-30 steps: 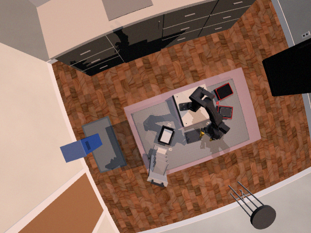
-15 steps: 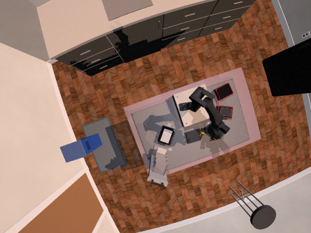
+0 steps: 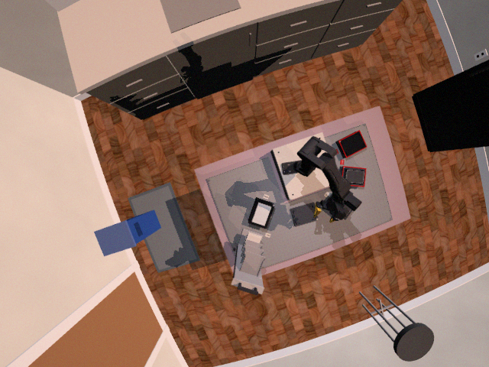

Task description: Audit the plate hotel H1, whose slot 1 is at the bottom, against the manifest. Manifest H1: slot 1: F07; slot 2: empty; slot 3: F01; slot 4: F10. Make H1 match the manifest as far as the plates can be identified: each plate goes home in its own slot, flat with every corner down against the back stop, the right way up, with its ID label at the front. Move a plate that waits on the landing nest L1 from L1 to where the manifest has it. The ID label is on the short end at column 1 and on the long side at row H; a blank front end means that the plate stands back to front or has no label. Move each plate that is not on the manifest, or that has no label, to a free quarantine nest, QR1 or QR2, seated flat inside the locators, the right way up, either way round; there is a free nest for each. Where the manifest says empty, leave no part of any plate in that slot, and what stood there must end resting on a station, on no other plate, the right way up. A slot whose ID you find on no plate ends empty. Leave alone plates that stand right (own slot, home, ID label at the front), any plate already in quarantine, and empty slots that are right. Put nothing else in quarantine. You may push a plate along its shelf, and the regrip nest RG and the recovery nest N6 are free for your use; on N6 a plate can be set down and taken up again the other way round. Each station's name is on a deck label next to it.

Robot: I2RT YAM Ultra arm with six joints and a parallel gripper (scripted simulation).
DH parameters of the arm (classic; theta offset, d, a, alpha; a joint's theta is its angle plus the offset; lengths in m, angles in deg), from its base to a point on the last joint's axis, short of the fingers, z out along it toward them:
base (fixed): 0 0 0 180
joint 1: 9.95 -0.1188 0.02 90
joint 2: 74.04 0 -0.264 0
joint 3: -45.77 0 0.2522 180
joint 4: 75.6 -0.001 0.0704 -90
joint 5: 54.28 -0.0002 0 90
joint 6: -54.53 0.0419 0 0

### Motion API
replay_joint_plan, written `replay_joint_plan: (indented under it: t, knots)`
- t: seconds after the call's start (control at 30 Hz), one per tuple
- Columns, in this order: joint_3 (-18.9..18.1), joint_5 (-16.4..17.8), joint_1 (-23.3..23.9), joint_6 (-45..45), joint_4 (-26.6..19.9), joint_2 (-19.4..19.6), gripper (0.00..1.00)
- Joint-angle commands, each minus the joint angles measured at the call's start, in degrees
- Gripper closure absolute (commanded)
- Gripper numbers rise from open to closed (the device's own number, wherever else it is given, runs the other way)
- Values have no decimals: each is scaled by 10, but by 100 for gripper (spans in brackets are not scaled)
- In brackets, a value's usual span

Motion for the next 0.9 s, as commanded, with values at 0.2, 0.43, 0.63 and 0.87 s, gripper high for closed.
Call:
replay_joint_plan:
  t: [0.2,0.43,0.63,0.87]
  knots:
    - [-13,-6,0,2,-12,-6,0]
    - [-42,-6,1,1,-50,-16,0]
    - [-16,27,54,-64,-5,-47,0]
    - [2,60,102,-116,30,-68,0]
